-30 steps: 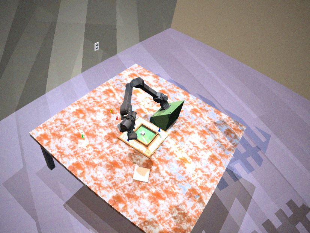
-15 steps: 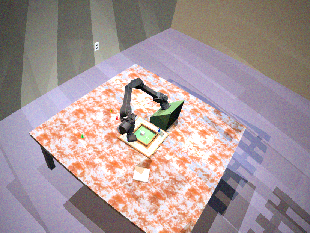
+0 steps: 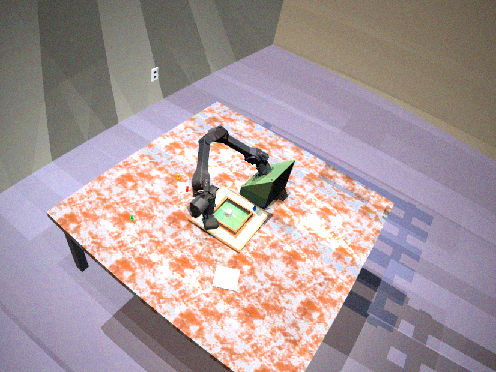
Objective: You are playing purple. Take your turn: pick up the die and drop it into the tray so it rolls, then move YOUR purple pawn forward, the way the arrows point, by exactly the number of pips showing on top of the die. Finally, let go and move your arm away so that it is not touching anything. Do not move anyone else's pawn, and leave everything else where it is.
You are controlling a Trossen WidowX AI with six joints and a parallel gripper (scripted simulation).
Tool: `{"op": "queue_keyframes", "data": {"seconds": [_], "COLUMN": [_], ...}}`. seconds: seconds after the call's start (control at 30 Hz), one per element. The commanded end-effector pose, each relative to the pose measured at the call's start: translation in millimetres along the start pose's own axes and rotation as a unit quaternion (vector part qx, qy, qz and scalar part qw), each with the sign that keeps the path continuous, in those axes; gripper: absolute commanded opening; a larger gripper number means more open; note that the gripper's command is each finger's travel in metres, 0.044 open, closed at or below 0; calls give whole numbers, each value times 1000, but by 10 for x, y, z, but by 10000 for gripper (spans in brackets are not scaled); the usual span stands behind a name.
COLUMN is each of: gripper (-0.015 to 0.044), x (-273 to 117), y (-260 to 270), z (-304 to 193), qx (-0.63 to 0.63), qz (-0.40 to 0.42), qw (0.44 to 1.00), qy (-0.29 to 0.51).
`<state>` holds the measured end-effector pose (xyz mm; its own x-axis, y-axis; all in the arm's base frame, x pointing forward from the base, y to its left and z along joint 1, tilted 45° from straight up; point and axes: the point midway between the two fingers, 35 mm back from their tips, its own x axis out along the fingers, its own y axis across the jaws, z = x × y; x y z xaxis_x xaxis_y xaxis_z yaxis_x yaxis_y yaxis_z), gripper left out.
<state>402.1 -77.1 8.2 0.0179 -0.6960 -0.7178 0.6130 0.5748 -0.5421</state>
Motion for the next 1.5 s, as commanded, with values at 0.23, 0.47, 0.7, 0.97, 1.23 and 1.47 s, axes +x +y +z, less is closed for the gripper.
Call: {"op": "queue_keyframes", "data": {"seconds": [0.23, 0.47, 0.7, 0.97, 1.23, 1.47], "gripper": [29, 0, 0, 0, 0, 0], "x": [13, -75, -502, -956, -1256, -1041], "y": [-5, 13, 66, 56, 12, 451], "z": [4, 16, 53, 56, 35, -390], "qx": [-2, -3, -6, -3, -2, -2], "qz": [-2, -1, 4, 3, 0, 3], "qw": [1000, 1000, 1000, 1000, 1000, 1000], "qy": [-2, -3, -4, -2, -1, 1]}}
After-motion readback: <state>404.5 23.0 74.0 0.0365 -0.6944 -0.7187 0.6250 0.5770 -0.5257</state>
